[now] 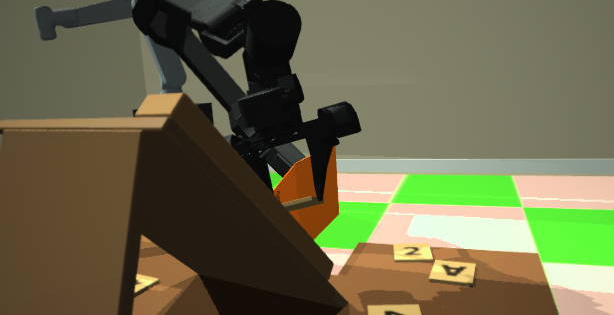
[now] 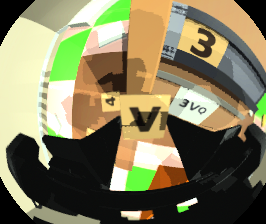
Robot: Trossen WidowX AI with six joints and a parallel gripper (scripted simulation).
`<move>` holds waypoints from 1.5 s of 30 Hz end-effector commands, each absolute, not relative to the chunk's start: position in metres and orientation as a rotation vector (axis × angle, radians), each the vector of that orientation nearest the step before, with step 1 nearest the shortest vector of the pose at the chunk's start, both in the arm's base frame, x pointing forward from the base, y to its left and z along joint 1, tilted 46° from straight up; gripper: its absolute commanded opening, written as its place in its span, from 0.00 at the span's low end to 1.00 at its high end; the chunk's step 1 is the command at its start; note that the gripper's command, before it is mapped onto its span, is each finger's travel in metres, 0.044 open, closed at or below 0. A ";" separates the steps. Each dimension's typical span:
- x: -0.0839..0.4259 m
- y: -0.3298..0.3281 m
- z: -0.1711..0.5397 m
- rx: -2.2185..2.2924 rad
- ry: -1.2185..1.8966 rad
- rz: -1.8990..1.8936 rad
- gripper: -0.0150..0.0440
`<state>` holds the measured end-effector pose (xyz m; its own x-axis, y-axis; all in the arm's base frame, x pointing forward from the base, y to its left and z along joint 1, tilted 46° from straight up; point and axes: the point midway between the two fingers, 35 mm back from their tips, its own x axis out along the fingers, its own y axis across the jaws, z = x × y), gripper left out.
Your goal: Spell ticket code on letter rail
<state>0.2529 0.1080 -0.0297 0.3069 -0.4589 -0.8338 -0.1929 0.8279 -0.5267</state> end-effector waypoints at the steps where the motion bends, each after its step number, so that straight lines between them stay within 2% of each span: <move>1: 0.261 0.102 -0.012 -0.608 1.223 -0.176 0.25; 24: 0.289 0.057 0.080 -0.608 0.974 -0.183 0.25; 45: 0.284 -0.007 0.162 -0.651 0.758 -0.311 0.25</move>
